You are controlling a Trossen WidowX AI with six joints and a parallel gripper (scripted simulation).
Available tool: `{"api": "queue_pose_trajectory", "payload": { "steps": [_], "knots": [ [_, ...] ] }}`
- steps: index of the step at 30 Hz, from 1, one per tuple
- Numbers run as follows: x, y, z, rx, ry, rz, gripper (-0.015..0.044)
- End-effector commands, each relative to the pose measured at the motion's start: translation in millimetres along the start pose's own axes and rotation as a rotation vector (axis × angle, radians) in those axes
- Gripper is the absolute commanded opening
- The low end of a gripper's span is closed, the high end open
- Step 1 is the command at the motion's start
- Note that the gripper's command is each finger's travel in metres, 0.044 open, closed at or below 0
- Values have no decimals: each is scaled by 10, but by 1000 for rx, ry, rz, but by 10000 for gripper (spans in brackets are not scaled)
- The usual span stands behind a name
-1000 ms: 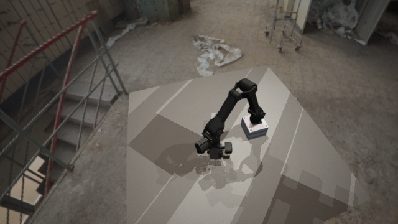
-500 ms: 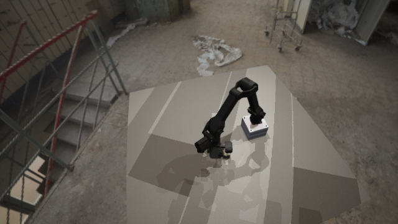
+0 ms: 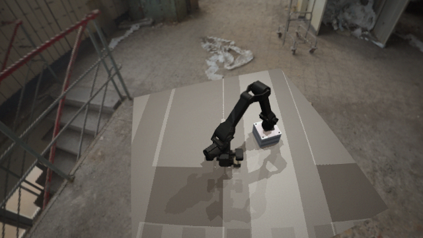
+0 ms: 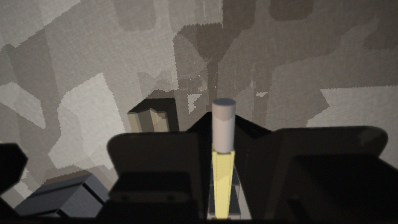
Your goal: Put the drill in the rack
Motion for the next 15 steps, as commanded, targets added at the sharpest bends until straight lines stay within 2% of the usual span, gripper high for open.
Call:
{"api": "queue_pose_trajectory", "payload": {
  "steps": [1, 15],
  "knots": [
    [-17, 7, -27, -1, -6, 4, 0],
    [132, 19, -32, -1, -4, 4, 0]
  ]
}}
Point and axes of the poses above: the point midway between the two fingers, 35 mm back from their tips, its own z axis out along the fingers, its own x axis across the jaws, y = z × x, the point moved 3 cm from there along -z, back along the fingers, and after that the axes turned 10 degrees about z, right-handed, at the moved point
